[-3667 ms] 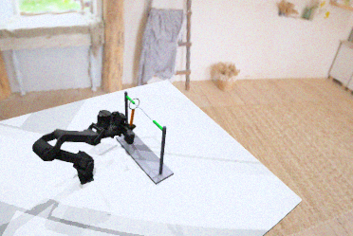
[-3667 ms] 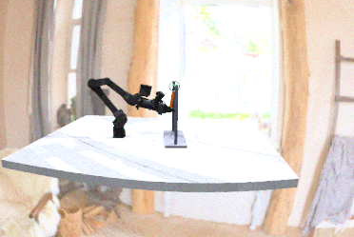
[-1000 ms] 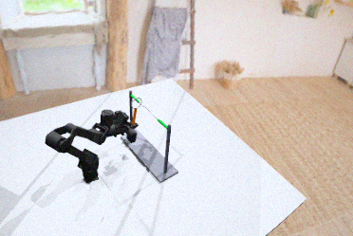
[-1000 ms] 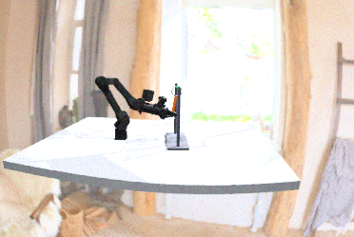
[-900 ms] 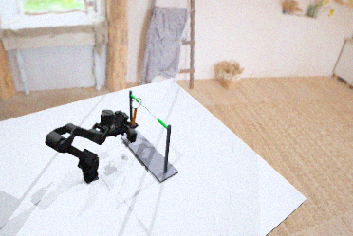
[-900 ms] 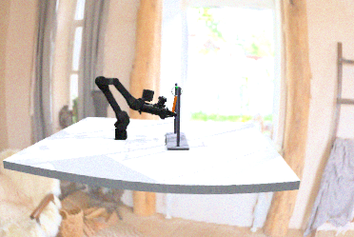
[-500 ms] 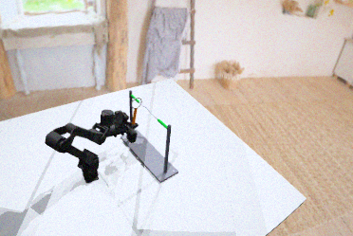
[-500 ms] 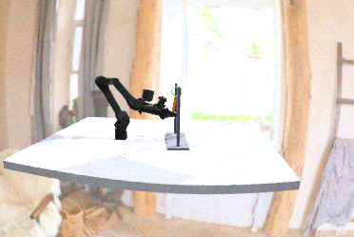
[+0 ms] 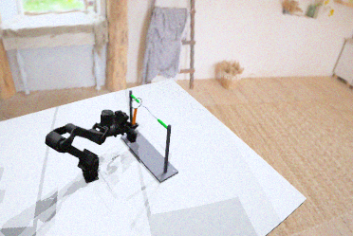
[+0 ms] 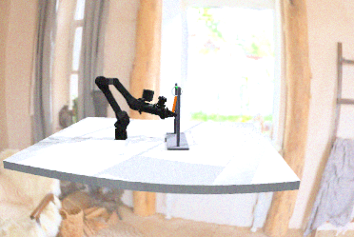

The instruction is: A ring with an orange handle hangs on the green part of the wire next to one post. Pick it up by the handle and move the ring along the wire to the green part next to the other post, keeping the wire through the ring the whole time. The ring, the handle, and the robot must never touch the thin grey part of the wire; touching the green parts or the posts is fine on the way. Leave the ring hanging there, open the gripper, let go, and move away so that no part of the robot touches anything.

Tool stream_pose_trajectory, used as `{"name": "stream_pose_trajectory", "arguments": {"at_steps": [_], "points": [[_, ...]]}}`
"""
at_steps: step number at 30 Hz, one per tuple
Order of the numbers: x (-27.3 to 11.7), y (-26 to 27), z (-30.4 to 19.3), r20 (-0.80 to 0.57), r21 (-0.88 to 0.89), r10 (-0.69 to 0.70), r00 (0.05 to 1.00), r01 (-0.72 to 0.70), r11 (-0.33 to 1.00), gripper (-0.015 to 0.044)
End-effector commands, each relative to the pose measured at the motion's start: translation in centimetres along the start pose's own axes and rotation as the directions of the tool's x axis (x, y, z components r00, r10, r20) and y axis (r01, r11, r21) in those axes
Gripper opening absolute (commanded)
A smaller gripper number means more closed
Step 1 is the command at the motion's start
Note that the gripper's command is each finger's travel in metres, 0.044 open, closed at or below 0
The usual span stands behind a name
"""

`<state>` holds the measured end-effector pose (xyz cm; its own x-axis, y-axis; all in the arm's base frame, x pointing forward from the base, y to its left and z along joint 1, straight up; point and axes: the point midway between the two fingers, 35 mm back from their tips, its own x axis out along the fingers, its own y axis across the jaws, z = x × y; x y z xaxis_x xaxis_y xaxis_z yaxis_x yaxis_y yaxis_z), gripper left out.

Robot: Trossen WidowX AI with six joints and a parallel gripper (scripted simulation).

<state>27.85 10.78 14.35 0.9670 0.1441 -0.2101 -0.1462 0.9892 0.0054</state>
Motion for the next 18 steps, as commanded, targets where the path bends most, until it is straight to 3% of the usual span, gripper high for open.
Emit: {"name": "stream_pose_trajectory", "arguments": {"at_steps": [1, 2, 18], "points": [[0.0, 0.0, 0.0, 0.000, 0.000, 0.000, 1.000, 0.000, 1.000, 0.0139], [-0.1, 0.0, 0.0, 0.000, 0.000, 0.000, 1.000, 0.000, 1.000, 0.0160], [-2.9, 0.2, 0.2, -0.004, 0.004, -0.002, 1.000, 0.002, 1.000, 0.0160]]}}
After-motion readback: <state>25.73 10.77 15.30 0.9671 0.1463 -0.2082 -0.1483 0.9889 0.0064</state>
